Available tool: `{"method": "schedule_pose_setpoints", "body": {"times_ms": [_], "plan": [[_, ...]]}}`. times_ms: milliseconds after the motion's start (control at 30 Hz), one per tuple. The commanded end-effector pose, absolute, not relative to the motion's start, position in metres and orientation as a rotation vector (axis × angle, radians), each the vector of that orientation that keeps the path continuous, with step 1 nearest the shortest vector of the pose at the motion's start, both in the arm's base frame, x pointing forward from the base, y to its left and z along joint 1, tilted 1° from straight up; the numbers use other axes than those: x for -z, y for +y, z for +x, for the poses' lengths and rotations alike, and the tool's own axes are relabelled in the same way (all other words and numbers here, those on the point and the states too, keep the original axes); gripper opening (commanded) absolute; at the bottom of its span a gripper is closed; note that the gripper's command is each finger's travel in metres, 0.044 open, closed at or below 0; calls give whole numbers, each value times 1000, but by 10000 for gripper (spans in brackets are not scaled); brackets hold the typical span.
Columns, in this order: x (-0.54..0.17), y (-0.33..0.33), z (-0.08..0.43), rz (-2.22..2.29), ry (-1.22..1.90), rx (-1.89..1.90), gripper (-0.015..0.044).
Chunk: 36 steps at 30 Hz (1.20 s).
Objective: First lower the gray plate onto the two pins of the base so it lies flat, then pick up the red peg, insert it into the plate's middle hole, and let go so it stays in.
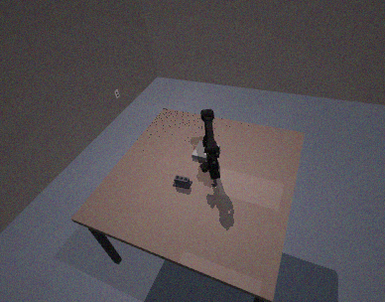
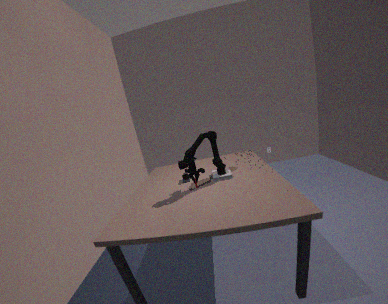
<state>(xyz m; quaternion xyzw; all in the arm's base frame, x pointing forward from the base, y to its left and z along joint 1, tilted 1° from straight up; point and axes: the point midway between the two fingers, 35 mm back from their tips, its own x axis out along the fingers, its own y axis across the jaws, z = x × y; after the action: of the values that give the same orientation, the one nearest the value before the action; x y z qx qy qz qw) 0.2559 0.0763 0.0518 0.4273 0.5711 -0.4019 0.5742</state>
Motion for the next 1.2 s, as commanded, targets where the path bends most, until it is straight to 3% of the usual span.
{"method": "schedule_pose_setpoints", "body": {"times_ms": [0,767,1167], "plan": [[-58,76,258,1003,1332,943,0],[-132,76,262,1003,1332,943,0],[-122,56,272,1011,1314,984,0]]}}
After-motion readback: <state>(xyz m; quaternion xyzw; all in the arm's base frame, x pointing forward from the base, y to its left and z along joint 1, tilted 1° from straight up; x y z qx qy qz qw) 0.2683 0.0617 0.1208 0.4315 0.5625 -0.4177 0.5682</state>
